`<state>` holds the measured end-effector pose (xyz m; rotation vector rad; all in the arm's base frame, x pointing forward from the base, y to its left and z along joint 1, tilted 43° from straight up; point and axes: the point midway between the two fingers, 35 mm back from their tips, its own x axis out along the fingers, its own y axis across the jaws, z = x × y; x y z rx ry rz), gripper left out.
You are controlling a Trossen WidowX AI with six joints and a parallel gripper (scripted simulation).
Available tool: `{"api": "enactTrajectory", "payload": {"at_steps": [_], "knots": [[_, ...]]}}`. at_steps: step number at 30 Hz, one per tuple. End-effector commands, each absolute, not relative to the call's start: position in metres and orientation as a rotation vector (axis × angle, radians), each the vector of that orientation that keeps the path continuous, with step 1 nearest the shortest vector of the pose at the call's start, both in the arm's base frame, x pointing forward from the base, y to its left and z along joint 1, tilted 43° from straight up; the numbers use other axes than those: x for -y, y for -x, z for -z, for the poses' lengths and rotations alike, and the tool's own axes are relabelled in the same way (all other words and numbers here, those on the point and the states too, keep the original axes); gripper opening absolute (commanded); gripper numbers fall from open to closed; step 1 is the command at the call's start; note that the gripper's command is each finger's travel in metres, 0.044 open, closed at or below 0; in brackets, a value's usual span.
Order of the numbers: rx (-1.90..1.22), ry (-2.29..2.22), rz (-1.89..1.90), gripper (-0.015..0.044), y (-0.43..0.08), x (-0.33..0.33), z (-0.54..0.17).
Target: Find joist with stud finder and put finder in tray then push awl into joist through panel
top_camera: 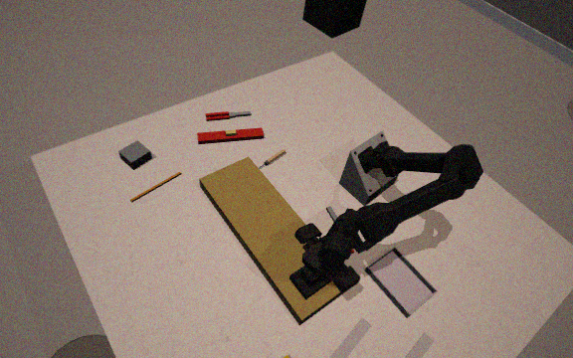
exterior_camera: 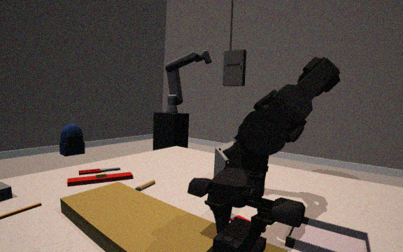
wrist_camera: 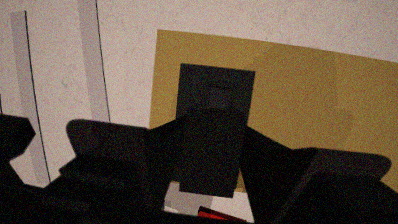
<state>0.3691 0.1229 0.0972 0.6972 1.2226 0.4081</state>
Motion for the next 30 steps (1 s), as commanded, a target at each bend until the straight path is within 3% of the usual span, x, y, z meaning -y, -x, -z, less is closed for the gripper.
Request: {"api": "enactTrajectory", "payload": {"at_steps": [1,30], "knots": [[-1.227,-0.701,-0.401,0.0,-0.368,-0.114,-0.088],[-1.228,-0.699,-0.399,0.0,-0.362,-0.064,-0.042]]}}
